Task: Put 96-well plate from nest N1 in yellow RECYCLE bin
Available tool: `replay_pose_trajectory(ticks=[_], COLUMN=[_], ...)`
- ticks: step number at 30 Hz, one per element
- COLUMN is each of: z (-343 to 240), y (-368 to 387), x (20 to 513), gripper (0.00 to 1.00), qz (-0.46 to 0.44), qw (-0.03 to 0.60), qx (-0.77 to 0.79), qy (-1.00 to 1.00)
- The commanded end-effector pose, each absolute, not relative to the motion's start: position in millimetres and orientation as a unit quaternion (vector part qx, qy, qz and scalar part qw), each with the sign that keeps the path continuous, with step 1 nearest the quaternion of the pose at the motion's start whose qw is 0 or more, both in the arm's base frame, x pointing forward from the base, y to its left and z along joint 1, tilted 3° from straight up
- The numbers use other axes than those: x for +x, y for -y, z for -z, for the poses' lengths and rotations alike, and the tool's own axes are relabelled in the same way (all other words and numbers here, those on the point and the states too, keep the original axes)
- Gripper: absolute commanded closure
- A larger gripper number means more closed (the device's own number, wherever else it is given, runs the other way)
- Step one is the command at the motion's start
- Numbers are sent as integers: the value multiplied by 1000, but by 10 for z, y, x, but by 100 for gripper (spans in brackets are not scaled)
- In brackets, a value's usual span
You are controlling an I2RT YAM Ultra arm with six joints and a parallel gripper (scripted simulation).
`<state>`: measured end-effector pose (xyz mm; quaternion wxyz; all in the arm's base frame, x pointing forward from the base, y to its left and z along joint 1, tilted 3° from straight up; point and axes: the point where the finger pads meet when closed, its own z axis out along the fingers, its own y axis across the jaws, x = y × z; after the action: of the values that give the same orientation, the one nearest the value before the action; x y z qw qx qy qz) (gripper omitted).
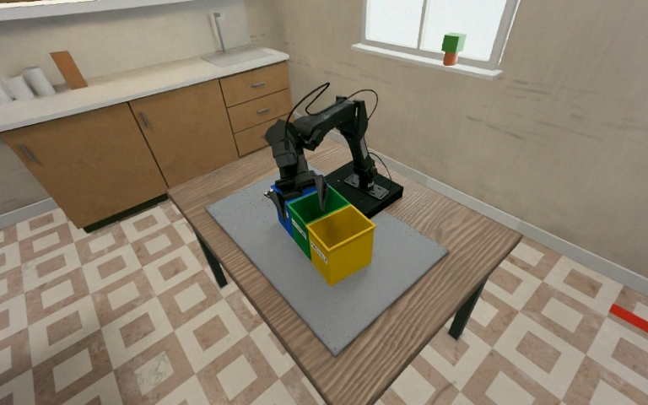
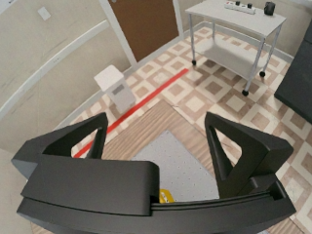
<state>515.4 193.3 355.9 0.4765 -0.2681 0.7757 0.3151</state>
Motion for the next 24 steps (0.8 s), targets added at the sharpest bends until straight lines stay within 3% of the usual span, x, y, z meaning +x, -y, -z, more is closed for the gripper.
replay_pose_trajectory(ticks=[1, 17, 24], z=[-3641, -3641, -3584], y=[-1924, -1924, -1566], x=[5137, 5137, 5197], gripper=[0, 0, 0], qz=[-314, -314, -253], qw=[485, 485, 496], qx=[-271, -271, -243], qy=[-770, -770, -794])
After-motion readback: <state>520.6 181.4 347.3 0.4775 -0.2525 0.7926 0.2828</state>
